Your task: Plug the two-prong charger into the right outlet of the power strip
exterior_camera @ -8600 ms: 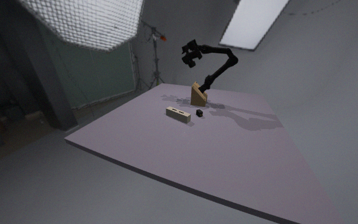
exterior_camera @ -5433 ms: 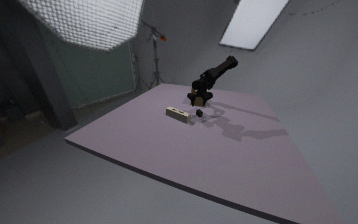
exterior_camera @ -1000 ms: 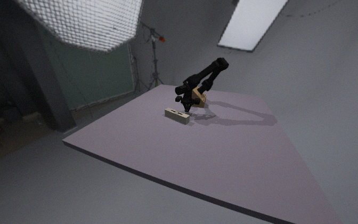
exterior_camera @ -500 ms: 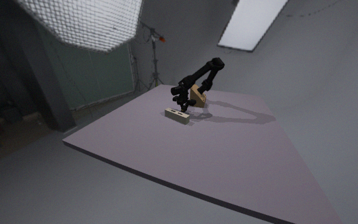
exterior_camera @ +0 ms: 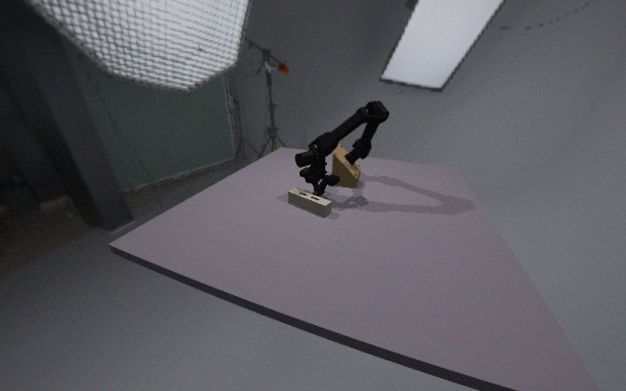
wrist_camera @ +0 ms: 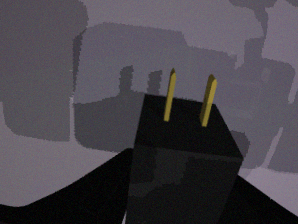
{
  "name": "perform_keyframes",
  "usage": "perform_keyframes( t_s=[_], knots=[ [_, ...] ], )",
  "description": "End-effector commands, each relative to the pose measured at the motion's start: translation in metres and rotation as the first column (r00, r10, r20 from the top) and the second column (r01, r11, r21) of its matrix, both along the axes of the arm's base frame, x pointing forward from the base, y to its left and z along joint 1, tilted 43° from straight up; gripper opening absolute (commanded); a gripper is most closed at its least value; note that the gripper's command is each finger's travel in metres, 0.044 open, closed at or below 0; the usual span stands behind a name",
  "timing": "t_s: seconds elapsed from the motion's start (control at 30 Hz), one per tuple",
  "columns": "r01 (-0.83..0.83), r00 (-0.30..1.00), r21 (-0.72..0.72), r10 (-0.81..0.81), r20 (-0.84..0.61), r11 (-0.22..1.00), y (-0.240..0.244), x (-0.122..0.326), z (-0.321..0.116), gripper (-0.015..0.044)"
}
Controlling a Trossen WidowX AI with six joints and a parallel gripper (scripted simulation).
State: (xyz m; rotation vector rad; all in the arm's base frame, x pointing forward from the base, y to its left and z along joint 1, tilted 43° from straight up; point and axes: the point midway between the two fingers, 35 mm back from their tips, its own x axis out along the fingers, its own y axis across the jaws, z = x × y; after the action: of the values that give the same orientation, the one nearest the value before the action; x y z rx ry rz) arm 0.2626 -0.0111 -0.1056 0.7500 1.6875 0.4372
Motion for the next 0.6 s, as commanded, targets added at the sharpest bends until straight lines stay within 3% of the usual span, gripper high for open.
perform_keyframes(
  t_s=[0.0, 0.57],
  knots=[
    [0.005, 1.0, 0.0, -0.005, -0.01, 1.0, -0.001, 0.004, -0.002, 0.0],
    [0.011, 1.0, -0.001, -0.011, -0.015, 1.0, -0.005, 0.02, -0.007, 0.0]
  ],
)
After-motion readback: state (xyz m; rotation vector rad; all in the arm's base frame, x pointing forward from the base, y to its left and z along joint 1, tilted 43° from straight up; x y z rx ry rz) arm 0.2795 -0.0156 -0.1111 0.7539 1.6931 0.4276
